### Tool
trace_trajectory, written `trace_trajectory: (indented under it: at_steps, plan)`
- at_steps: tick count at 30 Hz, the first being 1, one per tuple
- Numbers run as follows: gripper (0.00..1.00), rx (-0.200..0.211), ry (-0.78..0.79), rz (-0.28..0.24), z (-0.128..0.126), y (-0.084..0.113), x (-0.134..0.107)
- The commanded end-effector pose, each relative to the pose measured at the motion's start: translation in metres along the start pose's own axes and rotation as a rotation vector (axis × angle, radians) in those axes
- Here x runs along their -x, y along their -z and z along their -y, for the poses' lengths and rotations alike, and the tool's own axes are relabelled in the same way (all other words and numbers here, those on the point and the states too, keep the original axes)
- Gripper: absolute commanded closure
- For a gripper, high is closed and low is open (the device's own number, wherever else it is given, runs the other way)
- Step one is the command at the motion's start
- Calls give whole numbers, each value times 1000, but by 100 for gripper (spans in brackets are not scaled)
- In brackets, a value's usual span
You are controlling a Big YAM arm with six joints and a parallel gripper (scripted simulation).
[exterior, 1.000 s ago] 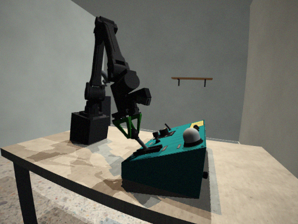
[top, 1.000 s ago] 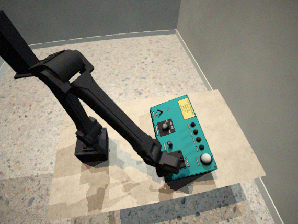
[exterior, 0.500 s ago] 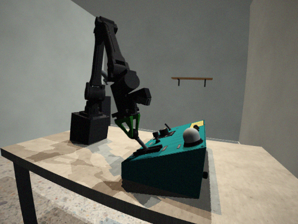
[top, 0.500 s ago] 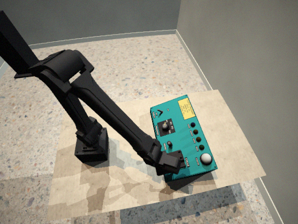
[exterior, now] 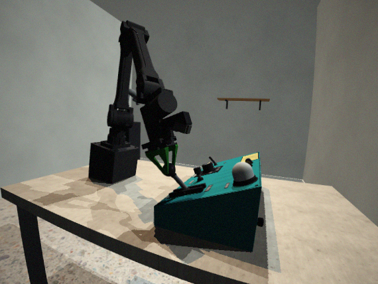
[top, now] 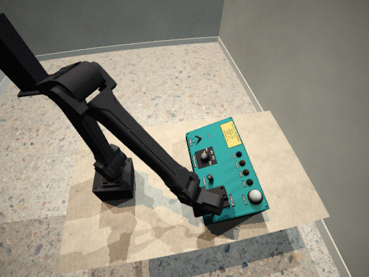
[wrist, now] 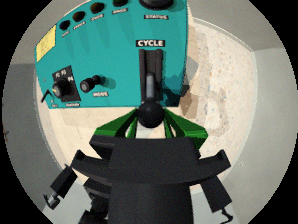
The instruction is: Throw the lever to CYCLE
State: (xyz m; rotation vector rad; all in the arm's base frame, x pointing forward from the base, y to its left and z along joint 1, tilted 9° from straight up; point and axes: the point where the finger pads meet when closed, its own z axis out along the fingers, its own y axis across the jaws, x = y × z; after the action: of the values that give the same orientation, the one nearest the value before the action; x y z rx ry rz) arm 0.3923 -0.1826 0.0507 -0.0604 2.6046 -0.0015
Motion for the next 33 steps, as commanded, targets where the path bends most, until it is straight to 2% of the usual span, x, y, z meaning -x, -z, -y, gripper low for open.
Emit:
trace_trajectory:
  at_steps: [1,21,33]
  plan:
    - [100,-4,1,21,2,2,15]
    - [100,-4,1,22,2,2,16]
    - [100,-15,10,42,6,10,32]
